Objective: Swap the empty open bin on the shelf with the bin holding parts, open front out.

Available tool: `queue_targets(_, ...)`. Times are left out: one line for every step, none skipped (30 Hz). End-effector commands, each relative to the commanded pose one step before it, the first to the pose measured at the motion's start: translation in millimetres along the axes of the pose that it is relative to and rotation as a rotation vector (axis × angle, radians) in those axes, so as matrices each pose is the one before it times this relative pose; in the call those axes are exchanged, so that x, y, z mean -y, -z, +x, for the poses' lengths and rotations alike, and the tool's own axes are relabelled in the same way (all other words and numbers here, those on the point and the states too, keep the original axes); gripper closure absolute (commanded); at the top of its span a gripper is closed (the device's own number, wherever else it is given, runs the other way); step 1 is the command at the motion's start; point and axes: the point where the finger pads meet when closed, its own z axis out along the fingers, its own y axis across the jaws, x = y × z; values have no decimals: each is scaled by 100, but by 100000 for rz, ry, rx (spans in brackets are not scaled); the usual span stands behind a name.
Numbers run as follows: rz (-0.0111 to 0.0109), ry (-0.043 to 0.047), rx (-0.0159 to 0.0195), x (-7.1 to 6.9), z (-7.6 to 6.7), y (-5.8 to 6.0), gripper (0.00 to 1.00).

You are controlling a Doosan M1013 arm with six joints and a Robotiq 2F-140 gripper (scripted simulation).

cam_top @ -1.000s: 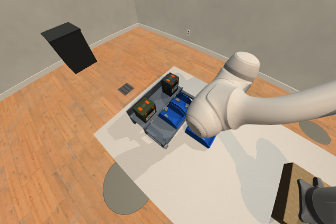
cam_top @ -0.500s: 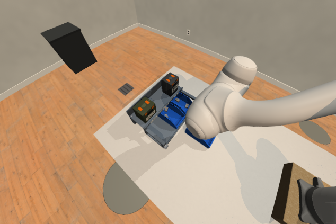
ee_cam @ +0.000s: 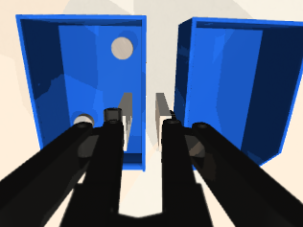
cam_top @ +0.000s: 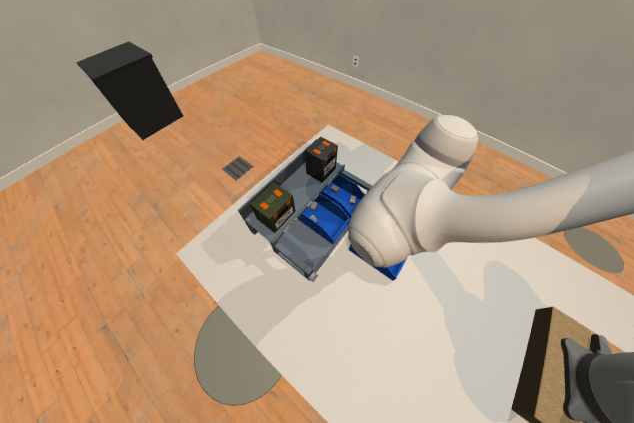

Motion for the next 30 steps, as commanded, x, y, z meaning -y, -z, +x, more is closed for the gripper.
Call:
queue_targets(16, 2, -18, 4, 4, -413, 76)
queue_targets(0, 0, 0, 0, 0, -66, 76)
queue_targets(0, 0, 0, 0, 0, -57, 76)
queue_targets(0, 0, 0, 0, 0, -48, 76)
queue_targets(0, 0, 0, 0, 0, -39, 76)
queue_targets(0, 0, 0, 0, 0, -31, 76)
queue_targets(0, 0, 0, 0, 0, 0, 76)
queue_targets(0, 0, 0, 0, 0, 0, 76)
queue_targets(0, 0, 0, 0, 0, -23, 76)
queue_targets(0, 0, 0, 0, 0, -16, 76)
queue_targets(0, 0, 0, 0, 0, -10, 76)
queue_targets(0, 0, 0, 0, 0, -5, 76)
queue_targets(0, 0, 0, 0, 0, -2, 76)
queue_targets(0, 0, 0, 0, 0, 0, 76)
queue_targets(0, 0, 0, 0, 0, 0, 76)
queue_targets(0, 0, 0, 0, 0, 0, 76)
queue_targets(0, 0, 0, 0, 0, 0, 76)
queue_targets(0, 0, 0, 0, 0, 0, 76)
queue_targets(0, 0, 0, 0, 0, 0, 76)
queue_targets(0, 0, 0, 0, 0, 0, 76)
queue_targets(0, 0, 0, 0, 0, 0, 76)
queue_targets(0, 0, 0, 0, 0, 0, 76)
queue_targets(0, 0, 0, 0, 0, 0, 76)
queue_targets(0, 0, 0, 0, 0, 0, 76)
queue_targets(0, 0, 0, 0, 0, 0, 76)
queue_targets(0, 0, 0, 0, 0, 0, 90)
queue_targets(0, 0, 0, 0, 0, 0, 90)
queue_targets(0, 0, 0, 0, 0, 0, 90)
queue_targets(0, 0, 0, 0, 0, 0, 90)
queue_targets(0, 0, 0, 0, 0, 0, 90)
